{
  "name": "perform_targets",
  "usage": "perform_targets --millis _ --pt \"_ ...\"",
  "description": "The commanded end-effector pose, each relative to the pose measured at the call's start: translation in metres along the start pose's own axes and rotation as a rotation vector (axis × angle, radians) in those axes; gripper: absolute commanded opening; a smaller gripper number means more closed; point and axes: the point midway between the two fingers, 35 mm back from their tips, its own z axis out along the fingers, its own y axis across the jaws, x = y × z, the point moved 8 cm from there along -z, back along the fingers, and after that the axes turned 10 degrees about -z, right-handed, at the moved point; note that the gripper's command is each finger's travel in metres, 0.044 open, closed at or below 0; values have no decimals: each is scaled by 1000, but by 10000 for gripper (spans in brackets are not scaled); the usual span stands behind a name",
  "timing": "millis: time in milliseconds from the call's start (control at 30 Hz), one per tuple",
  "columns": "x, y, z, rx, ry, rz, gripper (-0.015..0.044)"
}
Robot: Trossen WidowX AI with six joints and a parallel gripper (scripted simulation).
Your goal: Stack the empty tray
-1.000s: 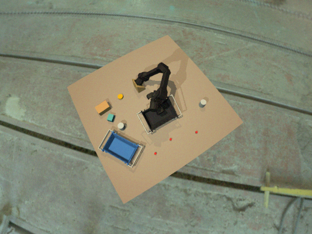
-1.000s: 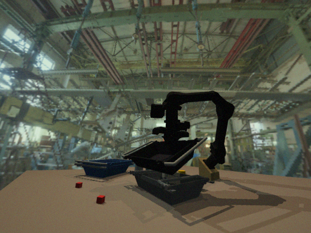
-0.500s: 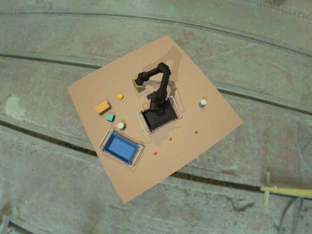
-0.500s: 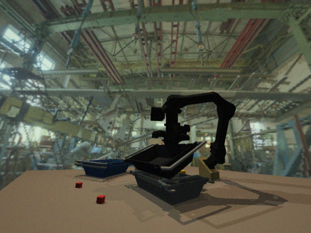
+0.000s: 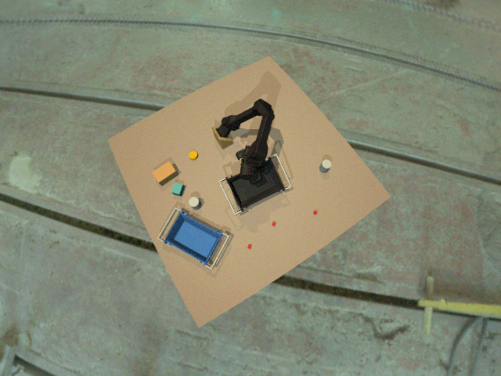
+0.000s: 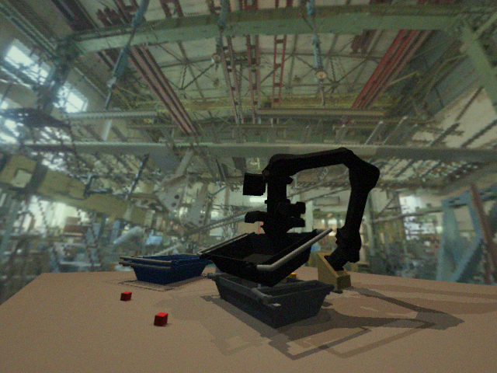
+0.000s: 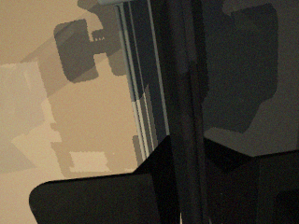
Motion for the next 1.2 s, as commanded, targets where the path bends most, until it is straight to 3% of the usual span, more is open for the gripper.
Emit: perform_targets --millis 0,1167 --pt "-3 3 3 -9 -6 8 0" --pt "-7 11 16 -9 -7 8 0"
